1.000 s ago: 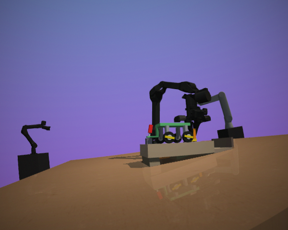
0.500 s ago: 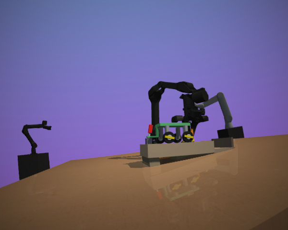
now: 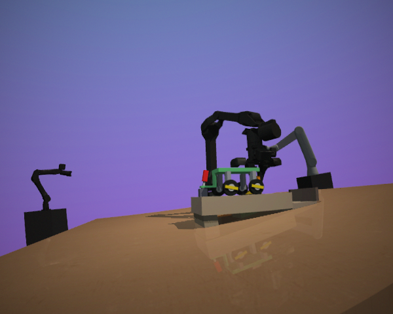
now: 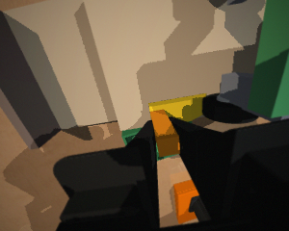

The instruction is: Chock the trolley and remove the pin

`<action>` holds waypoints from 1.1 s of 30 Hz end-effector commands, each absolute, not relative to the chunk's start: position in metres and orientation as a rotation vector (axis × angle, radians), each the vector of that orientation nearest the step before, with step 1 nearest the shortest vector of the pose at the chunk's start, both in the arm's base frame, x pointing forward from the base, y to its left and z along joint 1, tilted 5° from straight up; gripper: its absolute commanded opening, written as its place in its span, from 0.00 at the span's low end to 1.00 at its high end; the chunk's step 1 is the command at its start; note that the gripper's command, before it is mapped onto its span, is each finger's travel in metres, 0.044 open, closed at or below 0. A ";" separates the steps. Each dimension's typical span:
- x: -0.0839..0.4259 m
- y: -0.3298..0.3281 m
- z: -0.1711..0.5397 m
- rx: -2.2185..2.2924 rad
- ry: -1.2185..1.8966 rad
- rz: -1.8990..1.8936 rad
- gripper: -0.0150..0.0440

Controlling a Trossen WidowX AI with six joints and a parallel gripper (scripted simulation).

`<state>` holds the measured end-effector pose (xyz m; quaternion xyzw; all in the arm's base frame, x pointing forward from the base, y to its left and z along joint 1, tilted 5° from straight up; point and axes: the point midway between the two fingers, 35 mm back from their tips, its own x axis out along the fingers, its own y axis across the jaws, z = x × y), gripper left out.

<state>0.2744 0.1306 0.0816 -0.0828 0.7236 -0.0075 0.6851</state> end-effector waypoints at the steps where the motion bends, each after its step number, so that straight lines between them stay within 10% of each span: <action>1: 0.275 0.126 0.083 -0.188 1.616 -0.018 0.25; 12: 0.274 0.129 0.082 -0.183 1.621 -0.014 0.25; 20: 0.274 0.129 0.082 -0.183 1.621 -0.014 0.58; 33: 0.276 0.135 0.121 -0.188 1.616 -0.017 0.58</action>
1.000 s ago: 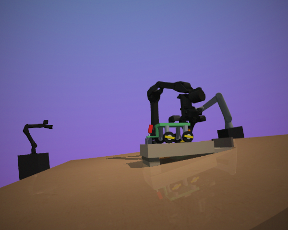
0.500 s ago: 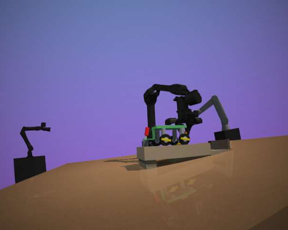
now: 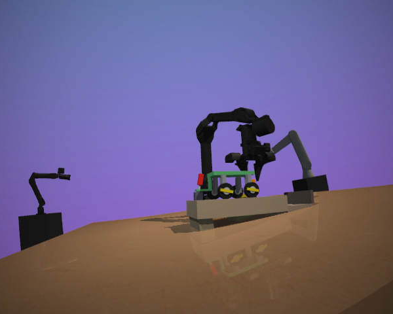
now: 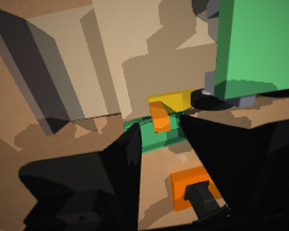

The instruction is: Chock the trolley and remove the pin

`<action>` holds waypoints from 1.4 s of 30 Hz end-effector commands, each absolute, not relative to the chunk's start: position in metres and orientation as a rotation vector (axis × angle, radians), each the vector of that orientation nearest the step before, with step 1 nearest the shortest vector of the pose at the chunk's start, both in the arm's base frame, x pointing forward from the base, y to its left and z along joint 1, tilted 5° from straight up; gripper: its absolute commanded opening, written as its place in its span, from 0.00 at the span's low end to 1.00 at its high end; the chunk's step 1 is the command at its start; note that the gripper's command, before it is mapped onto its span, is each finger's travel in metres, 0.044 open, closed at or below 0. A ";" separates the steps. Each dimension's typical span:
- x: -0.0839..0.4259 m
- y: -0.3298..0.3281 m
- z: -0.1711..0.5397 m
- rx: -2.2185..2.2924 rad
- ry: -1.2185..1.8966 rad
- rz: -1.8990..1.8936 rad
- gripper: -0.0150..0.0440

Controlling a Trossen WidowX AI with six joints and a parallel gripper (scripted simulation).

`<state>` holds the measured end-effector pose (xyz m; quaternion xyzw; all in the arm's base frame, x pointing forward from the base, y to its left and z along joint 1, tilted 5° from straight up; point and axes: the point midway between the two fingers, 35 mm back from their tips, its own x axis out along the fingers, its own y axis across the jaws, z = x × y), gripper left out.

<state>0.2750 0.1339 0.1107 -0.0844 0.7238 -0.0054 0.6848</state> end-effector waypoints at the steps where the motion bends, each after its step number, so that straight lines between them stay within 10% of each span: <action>1: 0.276 0.135 0.125 -0.188 1.616 -0.017 0.58; 7: 0.277 0.137 0.141 -0.188 1.616 -0.017 0.58; 11: 0.277 0.137 0.134 -0.187 1.616 -0.011 0.75; 15: 0.289 0.138 0.154 -0.066 1.538 0.002 0.58; 42: 0.330 0.030 0.174 -0.995 1.486 0.652 0.58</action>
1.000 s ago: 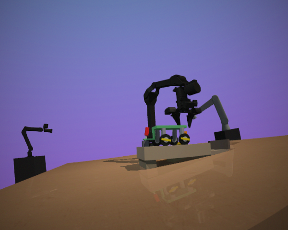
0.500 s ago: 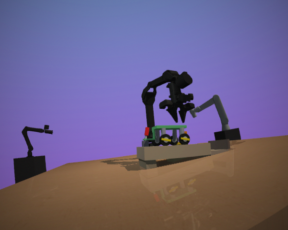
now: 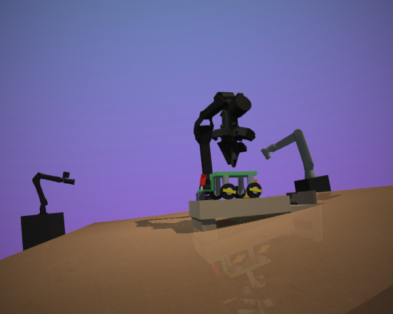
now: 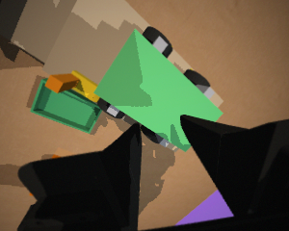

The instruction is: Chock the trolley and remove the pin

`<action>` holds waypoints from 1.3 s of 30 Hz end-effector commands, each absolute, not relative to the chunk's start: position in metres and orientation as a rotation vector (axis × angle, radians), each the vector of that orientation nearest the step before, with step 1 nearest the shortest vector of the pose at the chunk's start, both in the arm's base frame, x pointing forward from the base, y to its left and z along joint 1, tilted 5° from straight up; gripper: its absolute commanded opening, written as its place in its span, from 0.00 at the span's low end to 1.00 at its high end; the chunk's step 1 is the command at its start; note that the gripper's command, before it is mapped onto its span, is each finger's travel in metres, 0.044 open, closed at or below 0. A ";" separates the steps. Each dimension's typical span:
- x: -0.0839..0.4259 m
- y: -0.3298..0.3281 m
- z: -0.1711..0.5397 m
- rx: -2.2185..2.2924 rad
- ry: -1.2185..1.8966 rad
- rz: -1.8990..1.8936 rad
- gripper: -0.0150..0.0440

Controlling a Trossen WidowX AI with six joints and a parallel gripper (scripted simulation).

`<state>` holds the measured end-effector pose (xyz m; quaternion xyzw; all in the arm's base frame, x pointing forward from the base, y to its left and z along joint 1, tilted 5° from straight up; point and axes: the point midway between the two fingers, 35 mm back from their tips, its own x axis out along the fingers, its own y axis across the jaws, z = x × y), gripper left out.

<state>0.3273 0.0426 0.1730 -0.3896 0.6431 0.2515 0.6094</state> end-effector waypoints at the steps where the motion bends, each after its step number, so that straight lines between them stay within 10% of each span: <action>1: 0.331 0.026 0.174 -1.029 1.484 0.679 0.58; 39: 0.336 -0.049 0.168 -1.522 1.418 1.142 0.58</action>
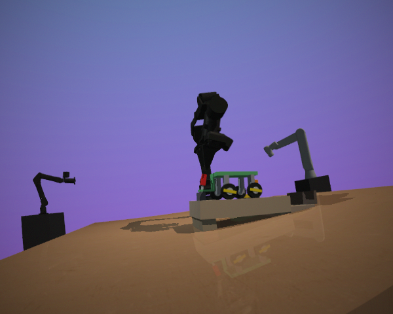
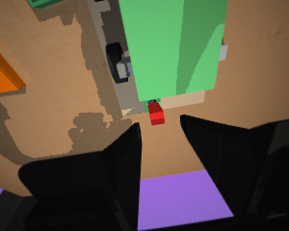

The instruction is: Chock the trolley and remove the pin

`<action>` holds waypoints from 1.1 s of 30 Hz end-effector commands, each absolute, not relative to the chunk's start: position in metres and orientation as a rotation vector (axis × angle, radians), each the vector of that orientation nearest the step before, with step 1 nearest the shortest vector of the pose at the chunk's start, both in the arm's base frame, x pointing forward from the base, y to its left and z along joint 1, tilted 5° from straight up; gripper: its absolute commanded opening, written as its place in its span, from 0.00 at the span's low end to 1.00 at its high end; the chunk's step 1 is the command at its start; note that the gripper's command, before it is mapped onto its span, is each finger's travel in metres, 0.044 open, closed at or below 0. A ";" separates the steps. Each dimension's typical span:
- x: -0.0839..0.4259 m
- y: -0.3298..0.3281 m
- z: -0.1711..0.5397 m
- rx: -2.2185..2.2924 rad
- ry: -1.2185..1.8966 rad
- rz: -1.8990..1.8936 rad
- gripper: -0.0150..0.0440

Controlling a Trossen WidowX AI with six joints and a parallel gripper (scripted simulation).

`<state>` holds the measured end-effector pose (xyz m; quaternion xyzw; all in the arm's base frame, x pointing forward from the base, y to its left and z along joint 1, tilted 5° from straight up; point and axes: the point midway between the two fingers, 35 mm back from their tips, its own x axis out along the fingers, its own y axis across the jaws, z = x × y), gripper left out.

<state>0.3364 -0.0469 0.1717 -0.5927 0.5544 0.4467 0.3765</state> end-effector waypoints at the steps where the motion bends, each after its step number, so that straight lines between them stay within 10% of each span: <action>1: 0.336 -0.049 0.167 -1.522 1.419 1.142 0.58; 33: 0.336 -0.063 0.127 -1.523 1.419 1.141 0.58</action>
